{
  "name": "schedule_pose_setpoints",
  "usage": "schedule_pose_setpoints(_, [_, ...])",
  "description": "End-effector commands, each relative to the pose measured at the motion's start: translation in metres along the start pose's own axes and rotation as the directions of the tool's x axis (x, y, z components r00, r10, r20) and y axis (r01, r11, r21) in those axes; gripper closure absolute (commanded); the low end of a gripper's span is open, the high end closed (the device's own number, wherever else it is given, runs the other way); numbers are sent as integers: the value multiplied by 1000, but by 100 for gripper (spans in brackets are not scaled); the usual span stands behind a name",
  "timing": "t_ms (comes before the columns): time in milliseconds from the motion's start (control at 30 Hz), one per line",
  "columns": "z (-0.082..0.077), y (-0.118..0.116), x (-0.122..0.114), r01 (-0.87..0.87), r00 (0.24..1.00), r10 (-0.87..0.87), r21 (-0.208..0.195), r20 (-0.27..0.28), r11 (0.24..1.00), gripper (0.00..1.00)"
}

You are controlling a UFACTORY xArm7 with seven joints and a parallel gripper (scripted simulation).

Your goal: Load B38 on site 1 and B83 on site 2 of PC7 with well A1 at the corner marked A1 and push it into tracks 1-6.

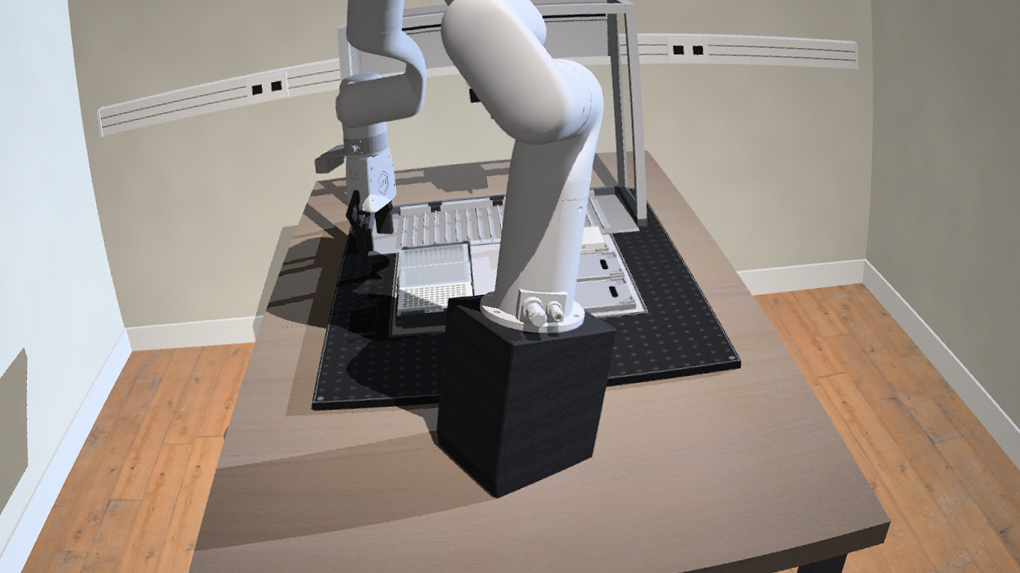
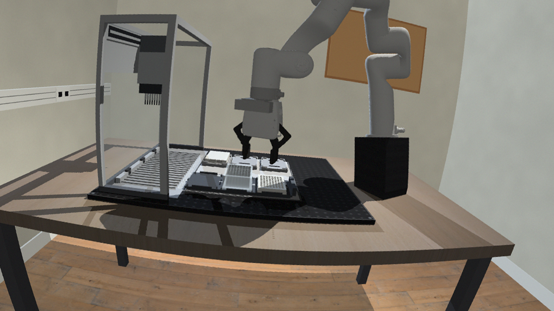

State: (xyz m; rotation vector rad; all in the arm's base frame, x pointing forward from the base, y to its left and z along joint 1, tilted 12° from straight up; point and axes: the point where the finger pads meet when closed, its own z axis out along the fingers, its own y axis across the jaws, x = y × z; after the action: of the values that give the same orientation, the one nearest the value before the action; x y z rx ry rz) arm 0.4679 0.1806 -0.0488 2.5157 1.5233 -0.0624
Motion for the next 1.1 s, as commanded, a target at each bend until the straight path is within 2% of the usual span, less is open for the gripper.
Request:
schedule_pose_setpoints(0, [-2, -16, -24, -200, 980, 200, -18, -11, 980, 18])
schedule_pose_setpoints(200, [-2, -33, -48, -391, 921, 390, -16, -14, 920, 18])
schedule_pose_setpoints(267, [-2, -33, -48, -391, 921, 390, -16, -14, 920, 18])
schedule_pose_setpoints(400, [-1, -44, -65, -510, 860, 509, -14, -15, 860, 18])
schedule_pose_setpoints(767, [0, -75, -111, -784, 621, 784, -7, -19, 621, 18])
schedule_pose_setpoints(833, [0, -75, -111, -784, 621, 784, -7, -19, 621, 18])
schedule_pose_setpoints(1067, [0, -95, -140, -906, 422, 906, -3, -20, 422, 18])
